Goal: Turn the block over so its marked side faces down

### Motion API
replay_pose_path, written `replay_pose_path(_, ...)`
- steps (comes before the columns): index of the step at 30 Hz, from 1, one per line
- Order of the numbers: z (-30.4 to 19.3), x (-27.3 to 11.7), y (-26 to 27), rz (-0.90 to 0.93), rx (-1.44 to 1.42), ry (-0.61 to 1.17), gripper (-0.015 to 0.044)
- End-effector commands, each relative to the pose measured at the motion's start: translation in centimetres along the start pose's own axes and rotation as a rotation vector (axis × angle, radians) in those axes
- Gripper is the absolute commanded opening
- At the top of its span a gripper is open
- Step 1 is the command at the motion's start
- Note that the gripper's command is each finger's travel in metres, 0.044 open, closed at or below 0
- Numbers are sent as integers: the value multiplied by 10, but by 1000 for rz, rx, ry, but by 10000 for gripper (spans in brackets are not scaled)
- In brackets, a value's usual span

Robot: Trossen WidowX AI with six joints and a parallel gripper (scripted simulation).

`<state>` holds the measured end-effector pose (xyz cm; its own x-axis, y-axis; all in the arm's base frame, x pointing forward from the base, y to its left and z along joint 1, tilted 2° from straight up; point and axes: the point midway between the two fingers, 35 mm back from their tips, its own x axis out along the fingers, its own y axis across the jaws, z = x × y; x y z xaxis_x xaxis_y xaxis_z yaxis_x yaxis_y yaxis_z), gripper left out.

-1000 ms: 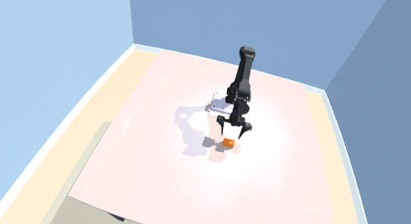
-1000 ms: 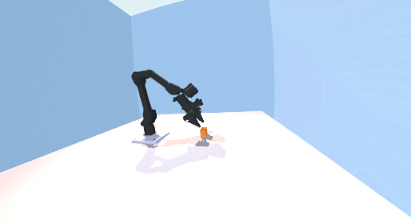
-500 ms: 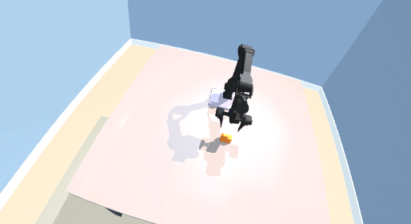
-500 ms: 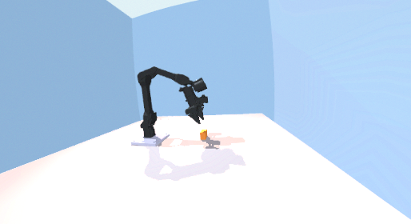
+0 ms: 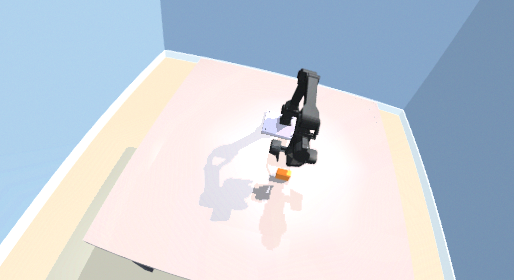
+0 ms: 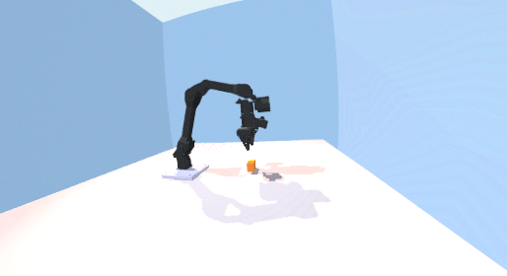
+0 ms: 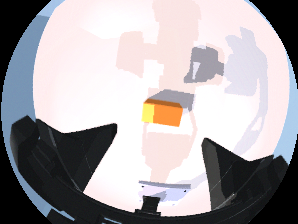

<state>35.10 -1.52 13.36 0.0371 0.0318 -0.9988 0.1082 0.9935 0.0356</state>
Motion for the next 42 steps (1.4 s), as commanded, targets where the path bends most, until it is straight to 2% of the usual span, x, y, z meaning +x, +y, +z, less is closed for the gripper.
replay_pose_path(1, 1, 16, 1, 6, -5, 12, 440)
replay_pose_path(3, 0, 32, 1, 6, -5, 12, 440)
replay_pose_path(11, 0, 47, 1, 6, -5, 12, 440)
replay_pose_path(37, -1, 81, 1, 6, -5, 13, 440)
replay_pose_path(42, -1, 81, 1, 6, -5, 13, 309)
